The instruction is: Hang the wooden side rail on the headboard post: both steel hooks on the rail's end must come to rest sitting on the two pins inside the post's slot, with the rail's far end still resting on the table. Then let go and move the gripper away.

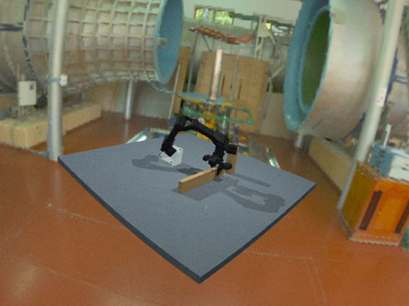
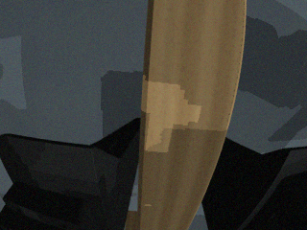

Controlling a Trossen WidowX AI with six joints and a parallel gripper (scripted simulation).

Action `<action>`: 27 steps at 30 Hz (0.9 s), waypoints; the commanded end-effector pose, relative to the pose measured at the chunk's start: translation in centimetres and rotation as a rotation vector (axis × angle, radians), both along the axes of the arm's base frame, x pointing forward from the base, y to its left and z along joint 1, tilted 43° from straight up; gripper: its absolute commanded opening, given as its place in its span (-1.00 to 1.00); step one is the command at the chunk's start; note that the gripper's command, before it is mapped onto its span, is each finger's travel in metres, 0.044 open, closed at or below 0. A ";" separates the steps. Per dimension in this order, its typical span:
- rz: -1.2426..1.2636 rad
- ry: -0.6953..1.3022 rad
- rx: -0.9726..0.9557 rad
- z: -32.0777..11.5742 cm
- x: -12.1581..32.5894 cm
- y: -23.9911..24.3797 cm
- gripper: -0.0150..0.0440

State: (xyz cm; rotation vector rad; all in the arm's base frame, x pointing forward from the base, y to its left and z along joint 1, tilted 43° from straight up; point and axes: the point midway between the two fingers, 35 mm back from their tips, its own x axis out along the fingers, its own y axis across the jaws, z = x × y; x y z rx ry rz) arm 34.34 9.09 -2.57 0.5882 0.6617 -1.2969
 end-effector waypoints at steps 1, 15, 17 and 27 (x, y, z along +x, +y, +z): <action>0.002 -0.014 0.006 0.3 0.0 0.5 -0.49; 0.002 -0.014 0.006 0.5 0.0 0.6 -0.49; 0.002 -0.014 0.006 0.5 0.0 0.7 -0.49; 0.002 -0.014 0.006 0.7 0.0 0.8 -0.49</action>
